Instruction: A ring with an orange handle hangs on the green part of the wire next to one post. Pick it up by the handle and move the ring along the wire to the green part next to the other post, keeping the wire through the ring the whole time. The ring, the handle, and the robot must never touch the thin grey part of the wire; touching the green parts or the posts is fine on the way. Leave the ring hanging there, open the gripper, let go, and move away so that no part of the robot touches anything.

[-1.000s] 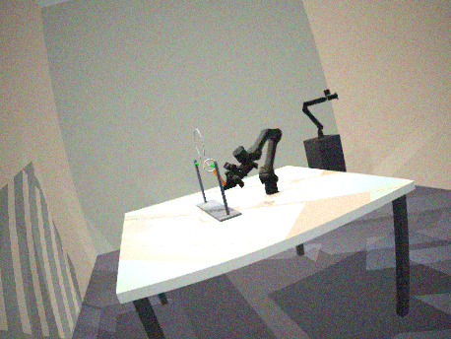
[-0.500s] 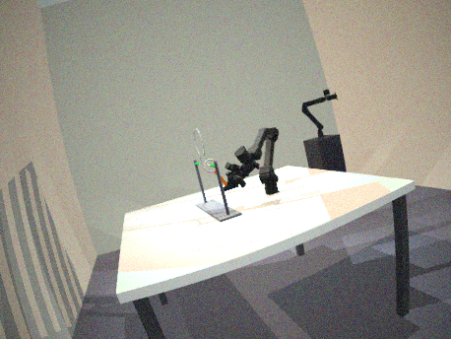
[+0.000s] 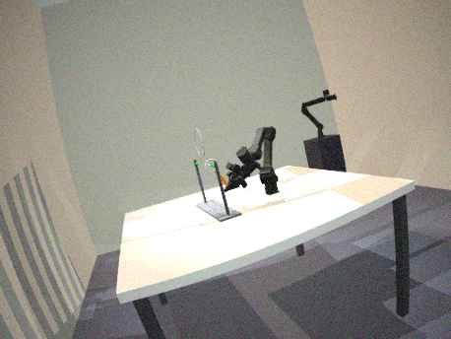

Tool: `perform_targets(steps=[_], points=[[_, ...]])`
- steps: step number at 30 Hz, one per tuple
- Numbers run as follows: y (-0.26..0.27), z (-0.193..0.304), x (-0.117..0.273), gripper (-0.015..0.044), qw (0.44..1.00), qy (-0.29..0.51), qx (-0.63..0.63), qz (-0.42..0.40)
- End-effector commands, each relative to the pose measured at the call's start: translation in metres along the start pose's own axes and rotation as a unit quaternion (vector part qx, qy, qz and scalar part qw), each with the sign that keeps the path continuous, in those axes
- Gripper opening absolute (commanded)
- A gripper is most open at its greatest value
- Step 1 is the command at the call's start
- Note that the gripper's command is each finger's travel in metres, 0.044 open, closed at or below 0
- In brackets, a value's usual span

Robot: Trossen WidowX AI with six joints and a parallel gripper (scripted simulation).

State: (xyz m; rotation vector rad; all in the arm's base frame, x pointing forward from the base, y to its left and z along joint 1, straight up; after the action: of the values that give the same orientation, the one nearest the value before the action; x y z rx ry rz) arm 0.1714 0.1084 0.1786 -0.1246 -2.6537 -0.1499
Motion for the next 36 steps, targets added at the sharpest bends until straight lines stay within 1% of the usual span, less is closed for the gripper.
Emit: perform_targets(steps=[1, 12, 28, 36], points=[[0.004, -0.001, 0.000, -0.0150, 1.000, -0.001, -0.003, 0.002], [0.015, 0.001, 0.001, -0.0150, 1.000, -0.002, -0.003, 0.002], [0.014, 0.020, -0.009, -0.0150, 1.000, -0.002, -0.003, 0.002], [0.013, 0.021, -0.009, -0.0150, 1.000, -0.002, -0.003, 0.002]])
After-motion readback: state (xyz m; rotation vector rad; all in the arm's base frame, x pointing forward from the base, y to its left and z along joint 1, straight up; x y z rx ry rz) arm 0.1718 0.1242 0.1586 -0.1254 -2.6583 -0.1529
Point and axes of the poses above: the point midway between the two fingers, 35 mm back from their tips, its own x axis back along the fingers, its own y axis across the jaws, z = x × y, the point moved 10 cm from there along x, back along the fingers, and after that the axes turned 8 degrees about -x, right-handed, at the moved point
